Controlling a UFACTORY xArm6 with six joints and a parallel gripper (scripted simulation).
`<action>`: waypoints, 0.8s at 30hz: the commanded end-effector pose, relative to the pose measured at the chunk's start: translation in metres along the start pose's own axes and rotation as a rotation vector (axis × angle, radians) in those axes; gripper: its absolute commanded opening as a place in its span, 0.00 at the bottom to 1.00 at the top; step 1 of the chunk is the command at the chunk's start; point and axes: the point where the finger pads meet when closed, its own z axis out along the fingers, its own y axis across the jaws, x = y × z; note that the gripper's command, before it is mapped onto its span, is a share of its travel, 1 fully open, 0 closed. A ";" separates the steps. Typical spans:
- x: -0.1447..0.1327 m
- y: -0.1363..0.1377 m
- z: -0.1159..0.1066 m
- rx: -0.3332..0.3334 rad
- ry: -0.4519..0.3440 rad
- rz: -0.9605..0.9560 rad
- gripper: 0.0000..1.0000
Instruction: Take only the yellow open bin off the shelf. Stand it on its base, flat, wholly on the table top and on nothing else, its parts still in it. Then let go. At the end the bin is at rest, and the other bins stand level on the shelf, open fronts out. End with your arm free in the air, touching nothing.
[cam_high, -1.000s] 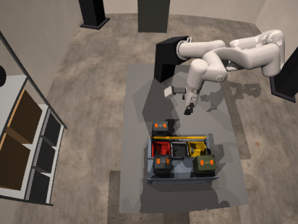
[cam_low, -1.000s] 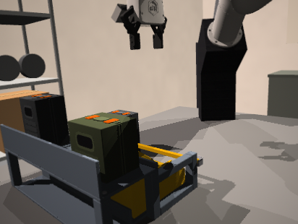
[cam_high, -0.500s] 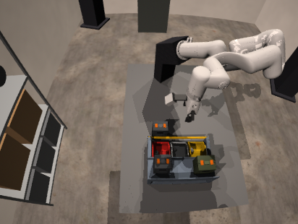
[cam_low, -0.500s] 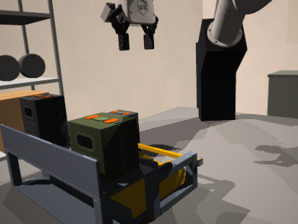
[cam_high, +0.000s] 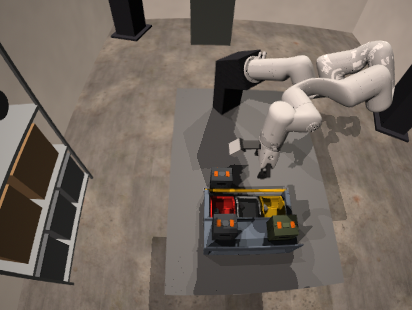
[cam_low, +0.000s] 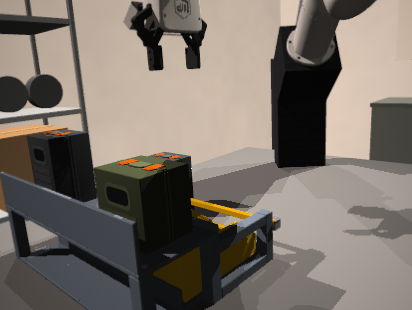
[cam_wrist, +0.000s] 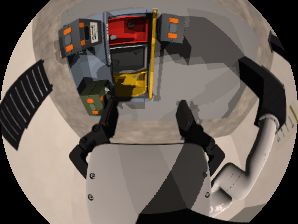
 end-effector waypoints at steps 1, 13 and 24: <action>0.000 0.003 -0.001 0.002 0.002 -0.001 1.00; 0.001 0.008 -0.001 0.002 0.002 -0.001 1.00; 0.001 0.014 -0.001 0.002 0.002 -0.001 1.00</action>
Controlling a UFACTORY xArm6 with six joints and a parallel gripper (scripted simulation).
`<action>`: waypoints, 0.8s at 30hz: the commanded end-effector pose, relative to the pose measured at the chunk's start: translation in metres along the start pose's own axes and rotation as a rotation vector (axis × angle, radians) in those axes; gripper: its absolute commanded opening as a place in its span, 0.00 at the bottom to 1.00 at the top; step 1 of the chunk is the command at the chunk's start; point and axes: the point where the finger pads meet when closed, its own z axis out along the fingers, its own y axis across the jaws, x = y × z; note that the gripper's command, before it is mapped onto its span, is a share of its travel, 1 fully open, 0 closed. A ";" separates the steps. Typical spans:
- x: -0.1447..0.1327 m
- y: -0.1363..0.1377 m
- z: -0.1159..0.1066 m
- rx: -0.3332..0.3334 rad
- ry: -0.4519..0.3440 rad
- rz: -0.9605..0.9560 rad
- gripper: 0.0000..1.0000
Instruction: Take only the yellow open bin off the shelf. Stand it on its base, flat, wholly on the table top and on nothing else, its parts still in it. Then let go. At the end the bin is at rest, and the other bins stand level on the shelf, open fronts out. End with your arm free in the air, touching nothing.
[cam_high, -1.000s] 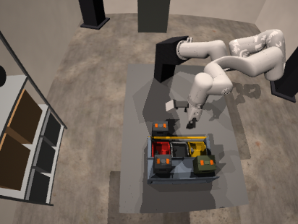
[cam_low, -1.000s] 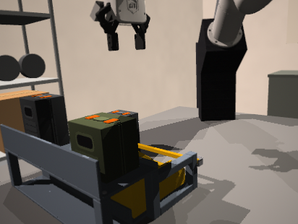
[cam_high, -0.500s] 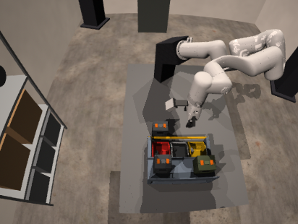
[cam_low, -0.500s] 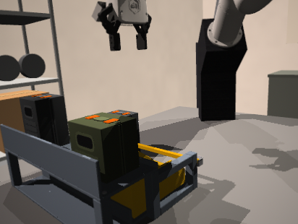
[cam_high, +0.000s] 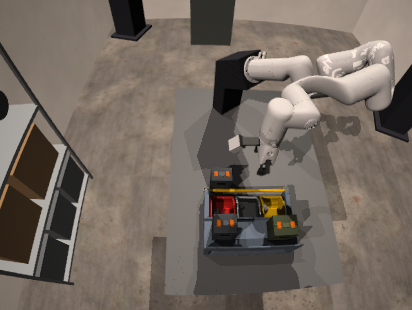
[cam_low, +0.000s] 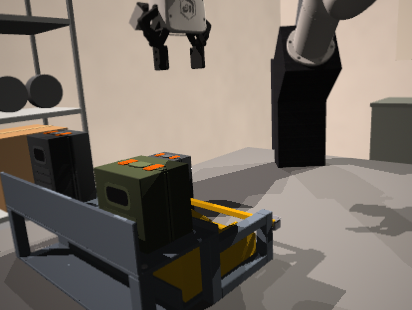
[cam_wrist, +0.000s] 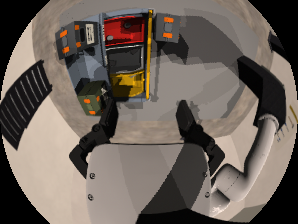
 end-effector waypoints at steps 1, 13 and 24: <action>0.000 0.000 -0.001 0.002 0.002 -0.001 1.00; 0.000 0.002 -0.001 0.002 0.002 -0.001 1.00; 0.000 0.003 -0.001 0.002 0.002 -0.001 1.00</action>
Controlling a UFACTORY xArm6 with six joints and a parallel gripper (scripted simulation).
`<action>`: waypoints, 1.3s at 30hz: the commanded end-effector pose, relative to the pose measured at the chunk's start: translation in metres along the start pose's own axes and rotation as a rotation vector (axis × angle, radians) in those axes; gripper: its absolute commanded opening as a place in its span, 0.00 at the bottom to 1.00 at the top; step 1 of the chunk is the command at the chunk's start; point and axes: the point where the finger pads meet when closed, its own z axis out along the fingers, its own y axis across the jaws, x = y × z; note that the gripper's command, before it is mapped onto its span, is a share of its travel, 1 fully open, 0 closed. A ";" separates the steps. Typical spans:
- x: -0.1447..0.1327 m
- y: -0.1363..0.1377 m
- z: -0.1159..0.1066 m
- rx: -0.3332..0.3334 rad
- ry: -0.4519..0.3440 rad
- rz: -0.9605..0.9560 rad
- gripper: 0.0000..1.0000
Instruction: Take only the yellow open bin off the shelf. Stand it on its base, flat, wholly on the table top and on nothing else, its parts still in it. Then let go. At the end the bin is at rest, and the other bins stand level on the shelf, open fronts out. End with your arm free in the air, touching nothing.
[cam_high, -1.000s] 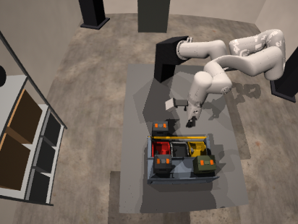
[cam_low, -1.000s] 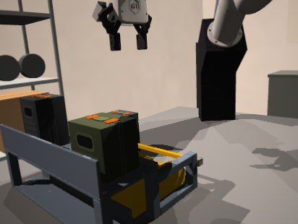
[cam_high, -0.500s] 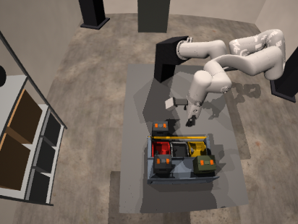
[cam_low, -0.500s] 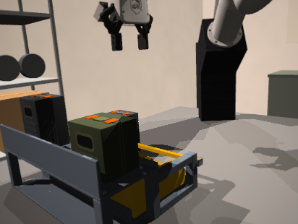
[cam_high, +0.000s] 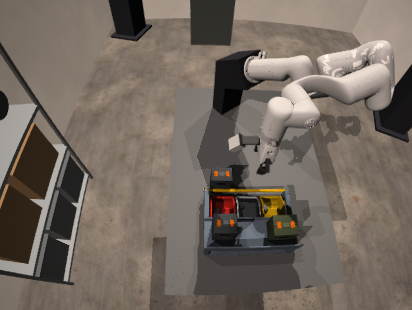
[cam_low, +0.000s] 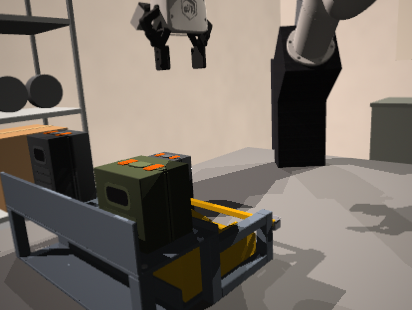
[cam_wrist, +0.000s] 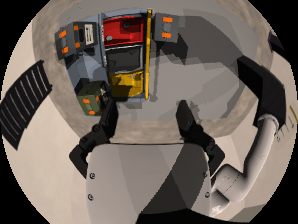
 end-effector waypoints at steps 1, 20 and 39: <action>0.000 -0.001 -0.001 0.001 0.002 -0.001 1.00; 0.000 0.001 0.010 0.001 0.002 -0.001 1.00; 0.000 0.002 0.086 0.001 0.001 -0.001 1.00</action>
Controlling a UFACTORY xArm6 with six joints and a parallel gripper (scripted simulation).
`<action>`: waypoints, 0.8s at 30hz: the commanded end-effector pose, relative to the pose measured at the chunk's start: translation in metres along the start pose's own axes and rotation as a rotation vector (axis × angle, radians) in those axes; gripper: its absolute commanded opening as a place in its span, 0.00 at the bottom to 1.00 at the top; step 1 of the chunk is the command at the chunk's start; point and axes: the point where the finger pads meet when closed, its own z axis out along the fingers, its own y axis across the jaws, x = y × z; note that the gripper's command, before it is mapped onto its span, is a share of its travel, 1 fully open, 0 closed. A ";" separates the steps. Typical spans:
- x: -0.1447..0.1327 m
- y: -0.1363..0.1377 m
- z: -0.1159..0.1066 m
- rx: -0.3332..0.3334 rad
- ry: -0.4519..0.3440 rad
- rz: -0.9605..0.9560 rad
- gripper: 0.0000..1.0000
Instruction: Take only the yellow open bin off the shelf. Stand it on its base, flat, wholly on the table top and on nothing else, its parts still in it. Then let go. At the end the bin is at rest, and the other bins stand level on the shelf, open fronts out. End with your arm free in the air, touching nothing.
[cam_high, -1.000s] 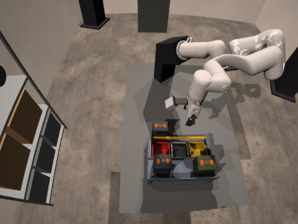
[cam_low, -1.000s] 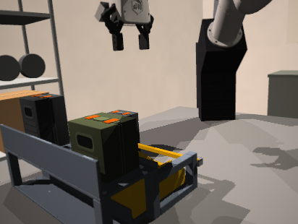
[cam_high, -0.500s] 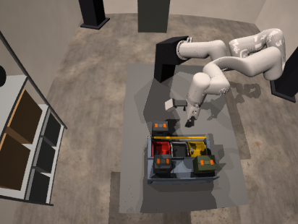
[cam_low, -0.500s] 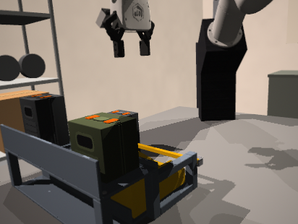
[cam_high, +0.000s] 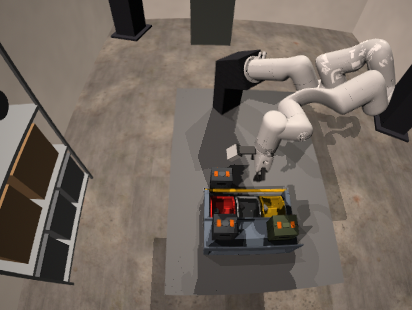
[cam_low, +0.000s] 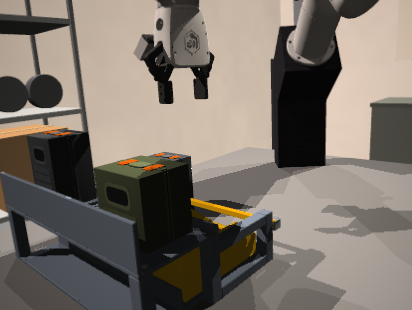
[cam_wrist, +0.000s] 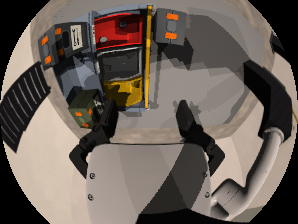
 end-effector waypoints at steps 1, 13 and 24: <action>0.000 0.001 0.038 0.000 -0.001 0.000 1.00; 0.000 0.001 0.049 0.000 -0.002 0.000 1.00; 0.000 0.001 0.039 0.000 -0.002 0.000 1.00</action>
